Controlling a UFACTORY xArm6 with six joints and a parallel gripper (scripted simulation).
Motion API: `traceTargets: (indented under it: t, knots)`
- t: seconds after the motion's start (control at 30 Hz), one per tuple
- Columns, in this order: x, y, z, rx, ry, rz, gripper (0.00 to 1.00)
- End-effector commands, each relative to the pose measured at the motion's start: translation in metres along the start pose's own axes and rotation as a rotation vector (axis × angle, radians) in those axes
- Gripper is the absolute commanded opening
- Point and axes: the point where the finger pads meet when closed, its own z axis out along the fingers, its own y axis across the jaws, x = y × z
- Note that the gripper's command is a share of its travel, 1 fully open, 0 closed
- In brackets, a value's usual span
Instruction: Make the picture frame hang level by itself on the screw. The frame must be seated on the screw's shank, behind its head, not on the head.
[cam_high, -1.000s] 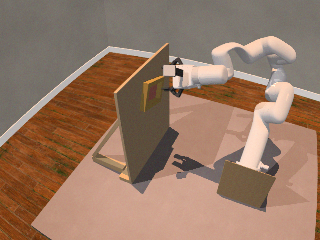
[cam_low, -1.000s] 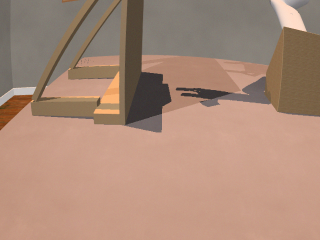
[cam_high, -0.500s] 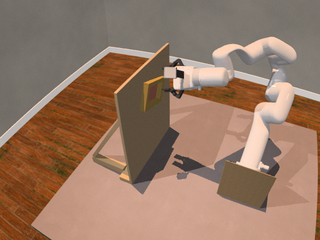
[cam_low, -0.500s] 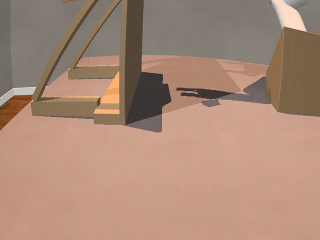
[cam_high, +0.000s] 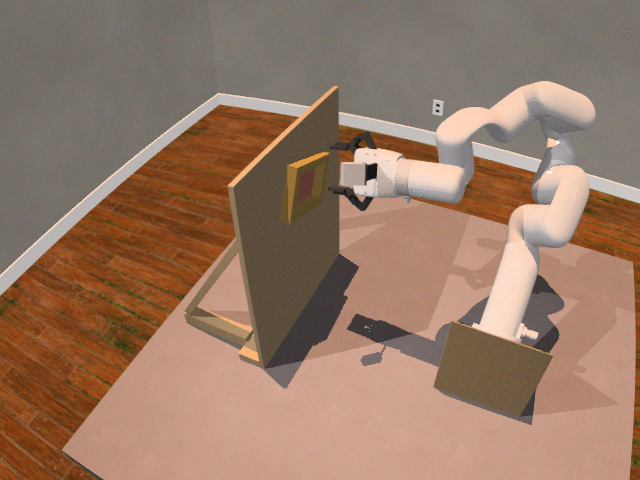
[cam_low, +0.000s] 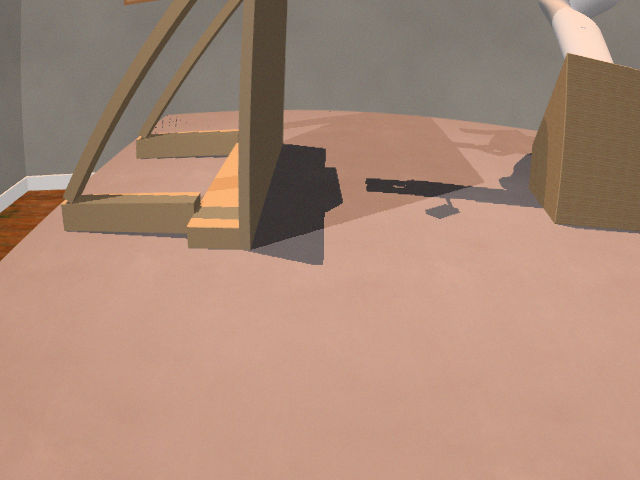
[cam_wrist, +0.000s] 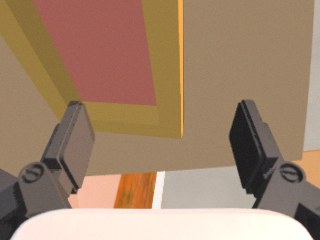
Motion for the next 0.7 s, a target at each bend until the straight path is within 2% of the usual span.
traceTargets:
  t: [0.0, 0.2, 0.67]
  knots:
    - [0.0006, -0.0032, -0.004, -0.057, 0.044, -0.047, 1.0]
    - [0.0034, -0.0095, -0.0104, -0.094, 0.085, -0.092, 1.0]
    - [0.0038, -0.0109, -0.0119, -0.104, 0.094, -0.099, 1.0]
